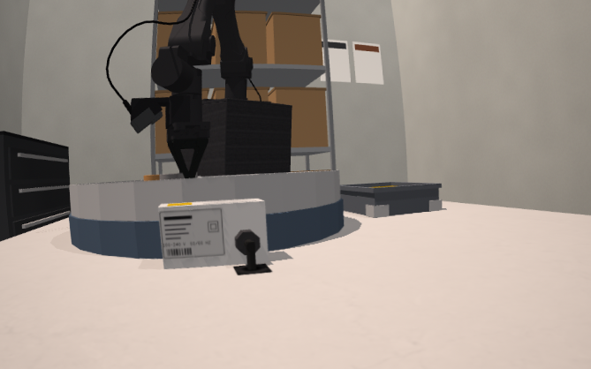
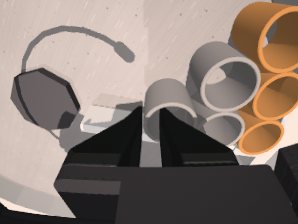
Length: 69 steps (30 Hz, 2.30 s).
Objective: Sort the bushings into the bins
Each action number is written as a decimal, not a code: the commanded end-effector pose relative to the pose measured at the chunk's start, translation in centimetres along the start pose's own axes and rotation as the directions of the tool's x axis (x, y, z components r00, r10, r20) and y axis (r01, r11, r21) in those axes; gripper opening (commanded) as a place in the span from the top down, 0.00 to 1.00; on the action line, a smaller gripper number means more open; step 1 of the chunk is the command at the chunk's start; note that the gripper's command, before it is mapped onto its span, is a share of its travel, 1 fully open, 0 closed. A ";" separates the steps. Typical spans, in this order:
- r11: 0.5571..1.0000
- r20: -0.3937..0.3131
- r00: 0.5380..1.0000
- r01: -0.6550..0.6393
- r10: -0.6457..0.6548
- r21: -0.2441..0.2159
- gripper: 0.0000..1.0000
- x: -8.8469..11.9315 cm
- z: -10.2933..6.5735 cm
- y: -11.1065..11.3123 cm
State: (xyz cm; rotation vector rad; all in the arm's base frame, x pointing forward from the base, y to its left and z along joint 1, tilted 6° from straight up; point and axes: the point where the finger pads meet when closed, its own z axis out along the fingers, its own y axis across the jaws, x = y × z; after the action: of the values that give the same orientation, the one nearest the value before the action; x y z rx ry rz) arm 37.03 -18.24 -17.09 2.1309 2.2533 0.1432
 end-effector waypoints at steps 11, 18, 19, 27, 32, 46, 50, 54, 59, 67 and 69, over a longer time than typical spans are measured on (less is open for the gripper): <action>1.000 0.011 1.000 -0.002 0.002 0.004 1.00 -0.2 -0.6 0.1; 1.000 0.011 1.000 -0.002 0.002 0.004 1.00 -0.2 -0.6 0.1; 1.000 0.011 1.000 -0.002 0.002 0.004 1.00 -0.2 -0.6 0.1; 1.000 0.011 1.000 -0.002 0.002 0.004 1.00 -0.2 -0.6 0.1; 1.000 0.011 1.000 -0.002 0.002 0.004 1.00 -0.2 -0.6 0.1; 1.000 0.011 1.000 -0.002 0.002 0.004 1.00 -0.2 -0.6 0.1; 1.000 0.016 1.000 -0.002 0.002 -0.003 1.00 -0.3 -1.1 0.3; 1.000 0.009 1.000 -0.004 0.004 0.008 1.00 -0.1 -1.6 -0.3; 1.000 0.009 1.000 -0.005 0.005 0.008 1.00 -0.3 -2.7 -0.5; 1.000 0.013 1.000 -0.003 0.003 0.000 1.00 -0.4 -6.5 -0.2; 1.000 0.011 1.000 -0.003 0.003 0.002 1.00 -0.4 -7.2 -0.3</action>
State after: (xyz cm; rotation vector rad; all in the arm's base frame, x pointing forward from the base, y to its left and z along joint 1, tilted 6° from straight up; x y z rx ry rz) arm 37.32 -18.70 -11.46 2.1090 2.2341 0.1531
